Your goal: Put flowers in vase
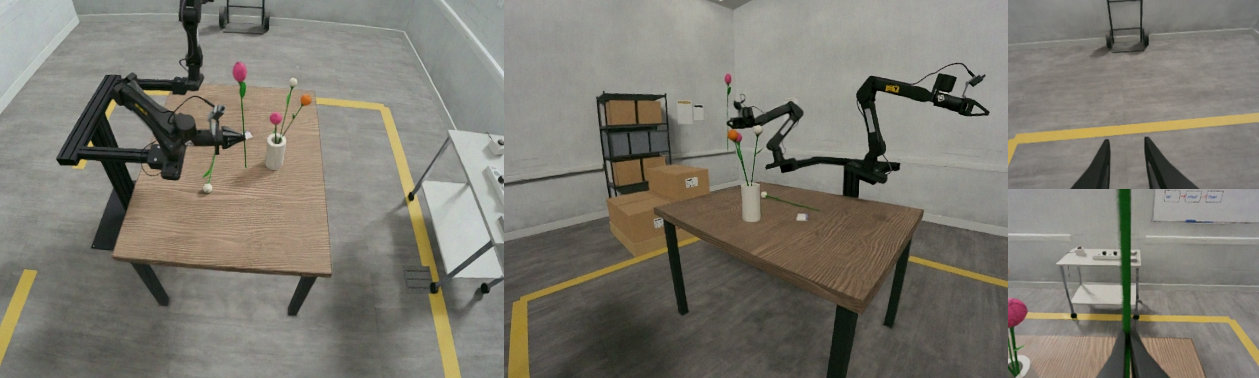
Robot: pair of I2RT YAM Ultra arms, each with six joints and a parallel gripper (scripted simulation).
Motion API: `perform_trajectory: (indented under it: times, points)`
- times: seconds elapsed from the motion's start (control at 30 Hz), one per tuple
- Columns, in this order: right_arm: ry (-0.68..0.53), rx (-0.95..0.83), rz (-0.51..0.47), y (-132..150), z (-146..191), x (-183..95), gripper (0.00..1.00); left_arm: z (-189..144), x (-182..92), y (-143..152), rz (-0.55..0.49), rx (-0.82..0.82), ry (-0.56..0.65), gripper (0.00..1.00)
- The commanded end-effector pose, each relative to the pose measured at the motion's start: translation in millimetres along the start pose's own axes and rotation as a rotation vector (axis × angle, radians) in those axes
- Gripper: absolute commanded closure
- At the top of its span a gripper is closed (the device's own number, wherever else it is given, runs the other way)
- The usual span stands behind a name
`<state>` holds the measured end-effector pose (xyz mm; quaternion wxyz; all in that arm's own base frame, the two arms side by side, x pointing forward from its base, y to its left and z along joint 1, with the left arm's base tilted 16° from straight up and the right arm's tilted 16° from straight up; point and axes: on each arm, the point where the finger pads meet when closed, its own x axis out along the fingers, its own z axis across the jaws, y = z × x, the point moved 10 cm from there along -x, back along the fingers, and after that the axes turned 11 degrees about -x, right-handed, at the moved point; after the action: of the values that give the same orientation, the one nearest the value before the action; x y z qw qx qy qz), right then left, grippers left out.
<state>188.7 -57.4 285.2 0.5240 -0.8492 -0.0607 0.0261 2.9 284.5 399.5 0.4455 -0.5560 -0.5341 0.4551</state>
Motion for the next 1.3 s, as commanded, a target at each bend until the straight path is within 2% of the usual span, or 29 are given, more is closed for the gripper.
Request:
perform_trajectory:
  times: [0.0, 0.23, 0.27, 0.7, 0.8, 1.27]
  points:
    - [0.025, -0.005, 0.015, -5.1, 14.1, -5.1, 1.00, -0.6, -2.2, -5.3, -0.033, -0.005, -0.001, 0.70]
    - [0.034, -0.011, 0.005, -12.1, 31.9, -9.5, 1.00, -0.6, -2.2, -5.3, -0.033, -0.005, -0.001, 0.70]
    - [0.023, 0.000, 0.029, -2.0, 40.6, -9.4, 1.00, -0.6, -2.2, -5.3, -0.033, -0.005, -0.001, 0.70]
    - [0.039, -0.010, 0.019, -13.2, 90.0, -20.0, 1.00, -0.6, -2.2, -5.3, -0.033, -0.005, -0.001, 0.70]
    - [0.047, -0.010, 0.005, -19.0, 90.2, -21.5, 1.00, -0.6, -2.2, -5.3, -0.033, -0.005, -0.001, 0.70]
    - [0.045, -0.021, 0.027, -20.5, 129.7, -23.8, 1.00, -0.6, -2.2, -5.3, -0.033, -0.005, -0.001, 0.70]
